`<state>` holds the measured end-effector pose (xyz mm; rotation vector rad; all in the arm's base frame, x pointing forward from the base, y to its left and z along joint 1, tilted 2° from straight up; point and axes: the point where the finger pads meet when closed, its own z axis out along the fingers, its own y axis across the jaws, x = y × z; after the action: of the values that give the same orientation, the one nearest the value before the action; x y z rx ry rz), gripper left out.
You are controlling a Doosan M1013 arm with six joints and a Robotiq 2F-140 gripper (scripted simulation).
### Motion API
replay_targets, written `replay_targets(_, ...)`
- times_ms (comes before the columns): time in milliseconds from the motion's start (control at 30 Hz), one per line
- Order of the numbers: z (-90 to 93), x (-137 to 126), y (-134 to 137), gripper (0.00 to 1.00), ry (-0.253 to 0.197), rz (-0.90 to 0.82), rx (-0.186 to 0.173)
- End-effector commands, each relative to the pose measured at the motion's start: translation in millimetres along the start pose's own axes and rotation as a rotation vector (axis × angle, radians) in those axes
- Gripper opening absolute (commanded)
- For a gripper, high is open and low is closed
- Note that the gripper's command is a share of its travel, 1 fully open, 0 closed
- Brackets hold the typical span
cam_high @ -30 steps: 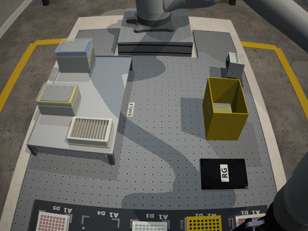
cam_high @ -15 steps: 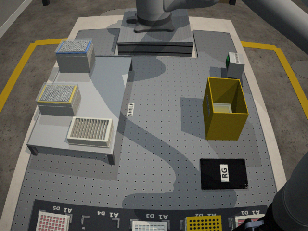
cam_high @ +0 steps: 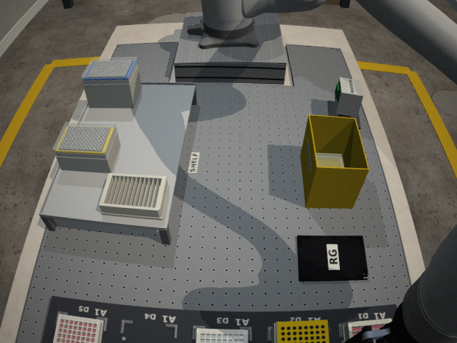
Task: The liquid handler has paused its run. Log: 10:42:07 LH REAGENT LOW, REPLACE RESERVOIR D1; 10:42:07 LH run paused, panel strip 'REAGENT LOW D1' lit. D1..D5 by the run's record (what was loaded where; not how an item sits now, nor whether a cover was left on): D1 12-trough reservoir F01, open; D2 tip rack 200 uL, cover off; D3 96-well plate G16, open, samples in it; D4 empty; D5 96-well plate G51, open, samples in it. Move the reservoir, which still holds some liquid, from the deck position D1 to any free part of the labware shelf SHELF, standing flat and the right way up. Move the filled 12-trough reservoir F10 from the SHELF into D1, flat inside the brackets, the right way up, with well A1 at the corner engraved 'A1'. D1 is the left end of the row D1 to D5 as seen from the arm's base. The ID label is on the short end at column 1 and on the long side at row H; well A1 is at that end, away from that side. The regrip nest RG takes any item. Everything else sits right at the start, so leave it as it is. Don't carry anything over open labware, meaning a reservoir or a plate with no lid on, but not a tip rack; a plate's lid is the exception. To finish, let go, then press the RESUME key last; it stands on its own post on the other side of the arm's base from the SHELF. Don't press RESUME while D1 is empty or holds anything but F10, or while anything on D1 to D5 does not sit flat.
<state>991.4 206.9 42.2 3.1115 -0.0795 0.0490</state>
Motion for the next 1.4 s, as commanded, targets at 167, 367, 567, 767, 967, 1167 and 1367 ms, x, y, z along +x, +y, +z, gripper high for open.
replay_targets(167,1.9,0.0,0.0,0.0,0.0,0.0,0.0)
replay_targets(367,2.7,0.0,0.0,0.0,0.0,0.0,0.0)
replay_targets(567,2.7,0.0,0.0,0.77,0.0,0.0,0.0)
replay_targets(767,2.7,0.0,0.0,0.77,0.0,0.0,0.0)
replay_targets(967,2.7,0.0,0.0,0.77,0.0,0.0,0.0)
replay_targets(1167,2.7,0.0,0.0,0.77,0.0,0.0,0.0)
replay_targets(1367,2.7,0.0,0.0,0.77,0.0,0.0,0.0)
